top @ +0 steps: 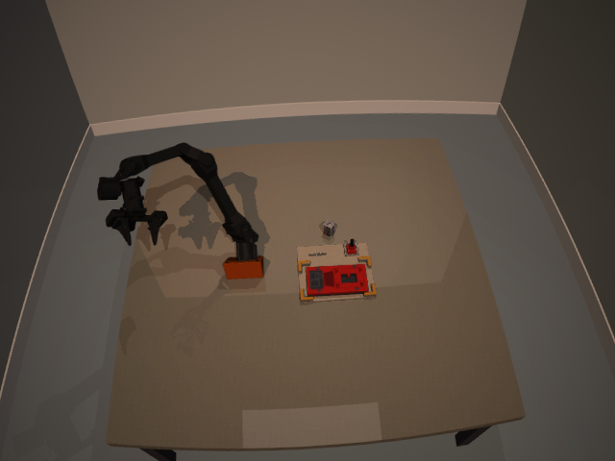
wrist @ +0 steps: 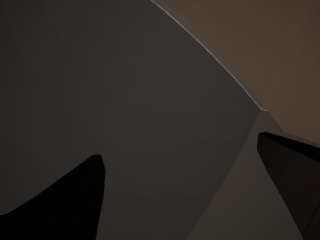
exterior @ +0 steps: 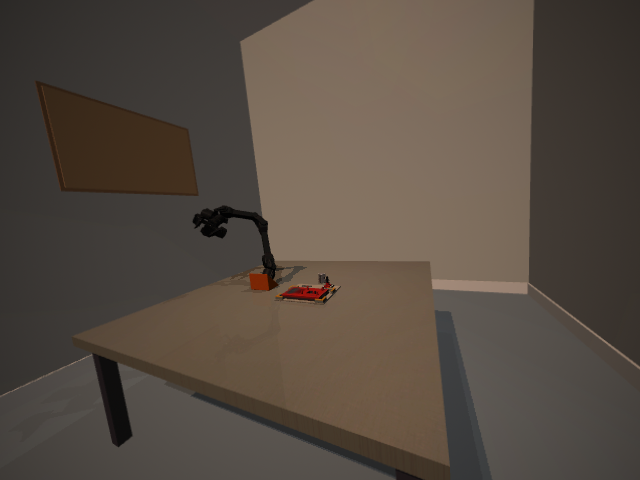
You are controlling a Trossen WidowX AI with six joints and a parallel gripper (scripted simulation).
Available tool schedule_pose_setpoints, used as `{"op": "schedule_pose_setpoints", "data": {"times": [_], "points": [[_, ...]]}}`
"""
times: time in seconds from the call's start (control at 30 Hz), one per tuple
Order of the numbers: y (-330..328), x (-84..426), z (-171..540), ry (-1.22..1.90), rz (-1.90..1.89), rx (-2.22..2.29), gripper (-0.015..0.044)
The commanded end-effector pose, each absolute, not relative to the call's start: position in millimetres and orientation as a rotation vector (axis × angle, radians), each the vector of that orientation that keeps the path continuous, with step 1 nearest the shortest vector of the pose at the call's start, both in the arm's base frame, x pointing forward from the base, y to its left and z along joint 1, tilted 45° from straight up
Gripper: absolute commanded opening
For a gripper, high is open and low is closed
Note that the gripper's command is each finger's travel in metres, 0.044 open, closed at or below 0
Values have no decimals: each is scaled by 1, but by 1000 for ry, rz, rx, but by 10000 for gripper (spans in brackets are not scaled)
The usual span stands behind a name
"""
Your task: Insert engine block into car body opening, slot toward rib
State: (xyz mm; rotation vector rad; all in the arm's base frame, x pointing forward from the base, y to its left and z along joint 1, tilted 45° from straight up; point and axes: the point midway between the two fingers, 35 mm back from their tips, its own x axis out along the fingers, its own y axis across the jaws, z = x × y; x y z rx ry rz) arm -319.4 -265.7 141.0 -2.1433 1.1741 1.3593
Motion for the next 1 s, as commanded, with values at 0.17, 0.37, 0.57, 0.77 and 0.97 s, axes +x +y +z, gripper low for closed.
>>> {"op": "schedule_pose_setpoints", "data": {"times": [0.17, 0.37, 0.57, 0.77, 0.97], "points": [[-282, -301, 142, 1087, 1432, -2245, 440], [-307, -267, 144, 926, 1550, -2410, 440], [-325, -232, 146, 762, 1648, -2549, 440], [-342, -198, 147, 577, 1736, -2702, 440], [-356, -161, 148, 364, 1817, -2856, 440]]}}
